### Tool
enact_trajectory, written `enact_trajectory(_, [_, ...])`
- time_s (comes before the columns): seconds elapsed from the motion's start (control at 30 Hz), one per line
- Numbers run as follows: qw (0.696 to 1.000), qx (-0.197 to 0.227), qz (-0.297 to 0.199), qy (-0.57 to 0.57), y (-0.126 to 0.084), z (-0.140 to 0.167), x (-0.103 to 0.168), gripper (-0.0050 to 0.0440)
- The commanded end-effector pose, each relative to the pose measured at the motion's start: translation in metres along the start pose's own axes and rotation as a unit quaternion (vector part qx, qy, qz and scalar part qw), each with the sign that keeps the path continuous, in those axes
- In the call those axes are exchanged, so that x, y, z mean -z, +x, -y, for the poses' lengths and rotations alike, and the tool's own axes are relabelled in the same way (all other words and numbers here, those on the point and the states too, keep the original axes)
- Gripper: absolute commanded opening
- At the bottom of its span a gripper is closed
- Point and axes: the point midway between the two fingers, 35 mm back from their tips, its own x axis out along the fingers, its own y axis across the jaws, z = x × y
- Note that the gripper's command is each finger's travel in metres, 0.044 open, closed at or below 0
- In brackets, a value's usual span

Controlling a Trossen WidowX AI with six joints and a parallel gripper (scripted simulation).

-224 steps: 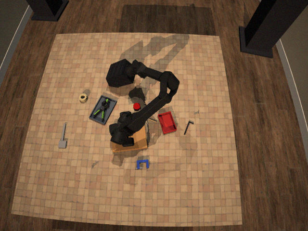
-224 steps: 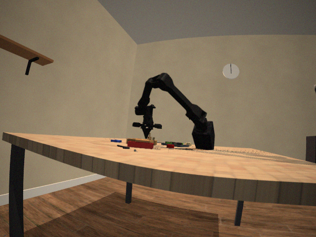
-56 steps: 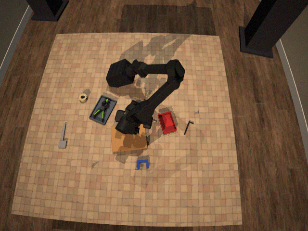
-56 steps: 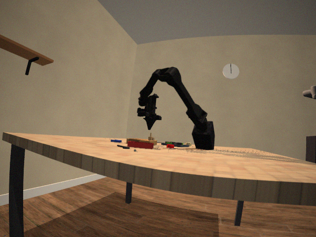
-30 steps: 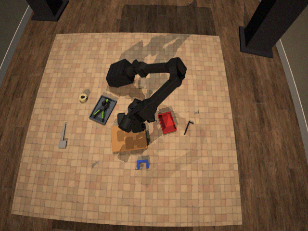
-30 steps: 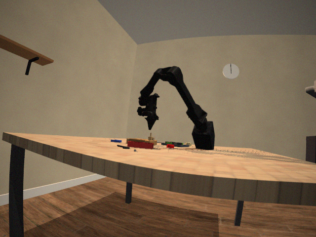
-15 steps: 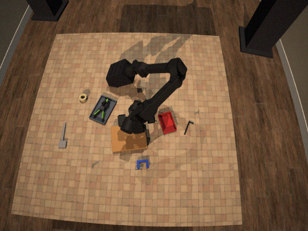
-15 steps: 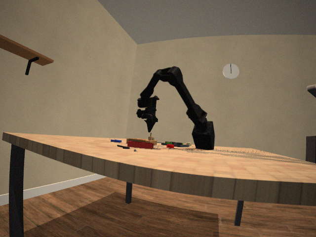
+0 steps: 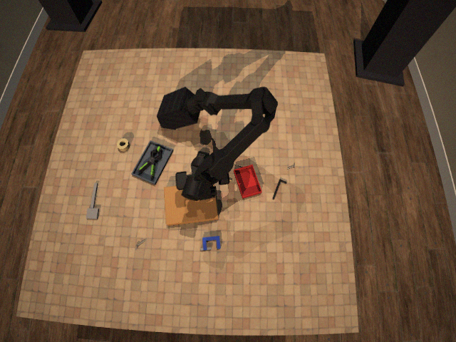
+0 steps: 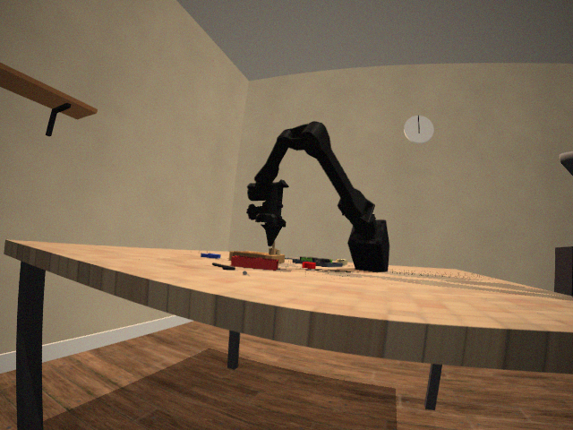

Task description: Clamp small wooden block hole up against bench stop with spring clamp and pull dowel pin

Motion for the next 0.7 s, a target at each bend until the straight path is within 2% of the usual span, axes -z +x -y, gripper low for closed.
enact_trajectory(0.0, [1.0, -0.003, -0.001, 0.003, 0.008, -0.001, 0.001, 0.0])
enact_trajectory(0.4, [1.0, -0.004, 0.0, 0.003, 0.023, -0.002, 0.002, 0.0])
enact_trajectory(0.67, [1.0, -0.004, 0.0, 0.003, 0.019, 0.008, 0.001, 0.0])
